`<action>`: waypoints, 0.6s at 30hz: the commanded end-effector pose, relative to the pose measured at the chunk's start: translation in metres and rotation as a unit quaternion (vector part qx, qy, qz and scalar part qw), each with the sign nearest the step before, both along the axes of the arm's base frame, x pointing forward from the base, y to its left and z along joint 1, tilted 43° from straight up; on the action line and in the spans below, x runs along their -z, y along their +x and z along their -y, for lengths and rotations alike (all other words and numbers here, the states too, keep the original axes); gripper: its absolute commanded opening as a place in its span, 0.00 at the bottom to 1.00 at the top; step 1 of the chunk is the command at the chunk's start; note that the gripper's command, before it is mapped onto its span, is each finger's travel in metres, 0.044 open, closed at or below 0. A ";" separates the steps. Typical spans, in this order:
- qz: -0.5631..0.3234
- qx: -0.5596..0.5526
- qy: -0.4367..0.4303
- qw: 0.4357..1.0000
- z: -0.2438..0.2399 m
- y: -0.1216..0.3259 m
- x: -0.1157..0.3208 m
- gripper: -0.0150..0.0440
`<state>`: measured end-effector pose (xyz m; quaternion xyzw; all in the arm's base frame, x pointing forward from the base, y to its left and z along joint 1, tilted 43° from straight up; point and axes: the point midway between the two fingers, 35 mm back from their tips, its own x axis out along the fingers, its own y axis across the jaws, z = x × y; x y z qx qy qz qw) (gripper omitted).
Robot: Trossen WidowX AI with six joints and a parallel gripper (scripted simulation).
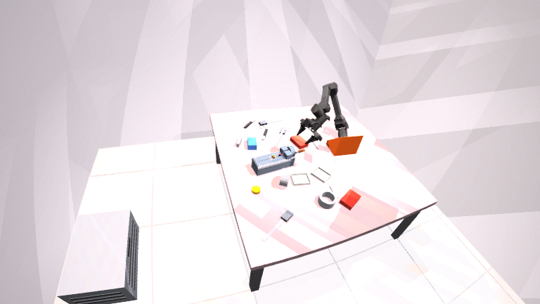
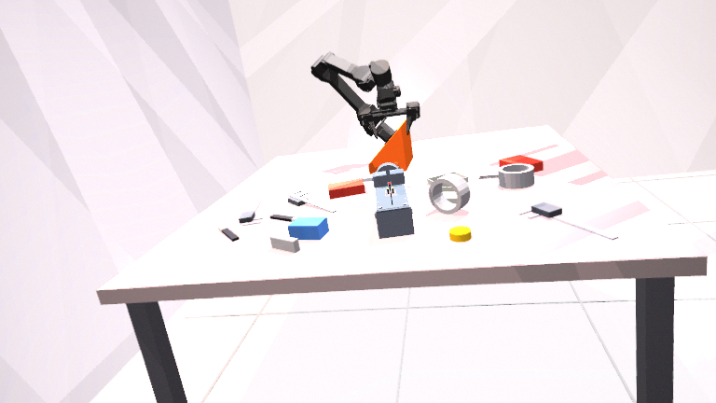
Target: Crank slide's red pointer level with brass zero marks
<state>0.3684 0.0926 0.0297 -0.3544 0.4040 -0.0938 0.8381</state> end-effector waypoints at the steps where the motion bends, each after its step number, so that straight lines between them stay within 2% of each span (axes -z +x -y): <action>1: 0.001 -0.004 0.005 1.000 0.001 -0.007 0.001 1.00; 13: 0.001 -0.004 0.004 1.000 0.038 -0.010 0.041 1.00; 18: 0.001 -0.004 0.003 1.000 0.043 -0.011 0.046 1.00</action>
